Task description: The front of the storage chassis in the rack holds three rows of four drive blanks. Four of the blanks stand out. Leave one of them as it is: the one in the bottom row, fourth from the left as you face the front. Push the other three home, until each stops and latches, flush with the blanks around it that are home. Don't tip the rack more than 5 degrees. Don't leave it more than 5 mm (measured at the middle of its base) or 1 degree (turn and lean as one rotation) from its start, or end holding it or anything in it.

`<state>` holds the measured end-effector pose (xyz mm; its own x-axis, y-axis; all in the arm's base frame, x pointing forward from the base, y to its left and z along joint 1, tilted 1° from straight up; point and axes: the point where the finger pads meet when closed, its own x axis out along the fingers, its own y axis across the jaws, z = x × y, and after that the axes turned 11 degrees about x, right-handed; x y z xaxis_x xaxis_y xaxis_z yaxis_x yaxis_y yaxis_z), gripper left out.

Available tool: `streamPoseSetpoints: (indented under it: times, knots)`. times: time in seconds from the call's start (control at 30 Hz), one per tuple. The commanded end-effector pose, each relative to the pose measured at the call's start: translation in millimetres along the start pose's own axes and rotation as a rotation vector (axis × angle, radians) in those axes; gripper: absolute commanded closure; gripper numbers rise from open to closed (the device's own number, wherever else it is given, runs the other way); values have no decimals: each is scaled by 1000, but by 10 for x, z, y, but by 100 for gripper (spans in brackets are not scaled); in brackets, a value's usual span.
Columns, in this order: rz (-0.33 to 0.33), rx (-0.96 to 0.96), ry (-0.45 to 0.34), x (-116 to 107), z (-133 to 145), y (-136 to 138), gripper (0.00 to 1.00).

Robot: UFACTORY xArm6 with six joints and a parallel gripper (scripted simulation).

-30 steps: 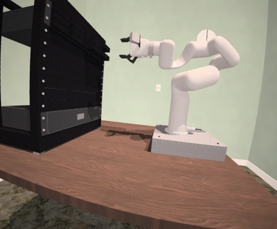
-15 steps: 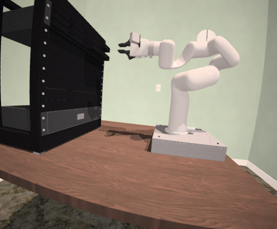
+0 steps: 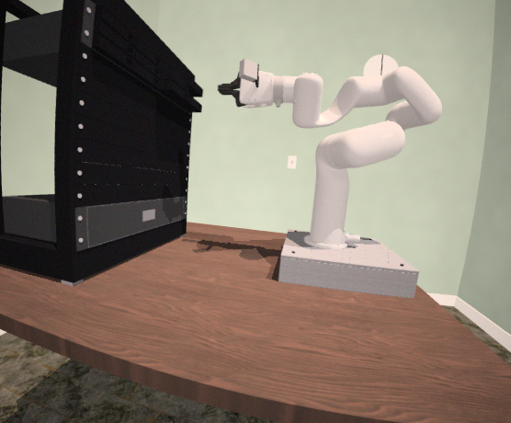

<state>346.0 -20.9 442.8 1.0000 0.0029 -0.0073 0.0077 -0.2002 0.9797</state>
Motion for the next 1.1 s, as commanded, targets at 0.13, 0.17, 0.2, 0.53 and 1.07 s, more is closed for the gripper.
streamPoseSetpoints:
  times: [0.13, 0.17, 0.2, 0.53, 1.07]
  knots:
    - [3, 1, 0, -1, -3, 15, 100]
    - [3, 1, 0, -1, -3, 15, 100]
    - [3, 1, 0, -1, -3, 15, 100]
    - [3, 1, 0, 17, -24, -1, 100]
    - [3, 1, 0, 374, -472, -335, 100]
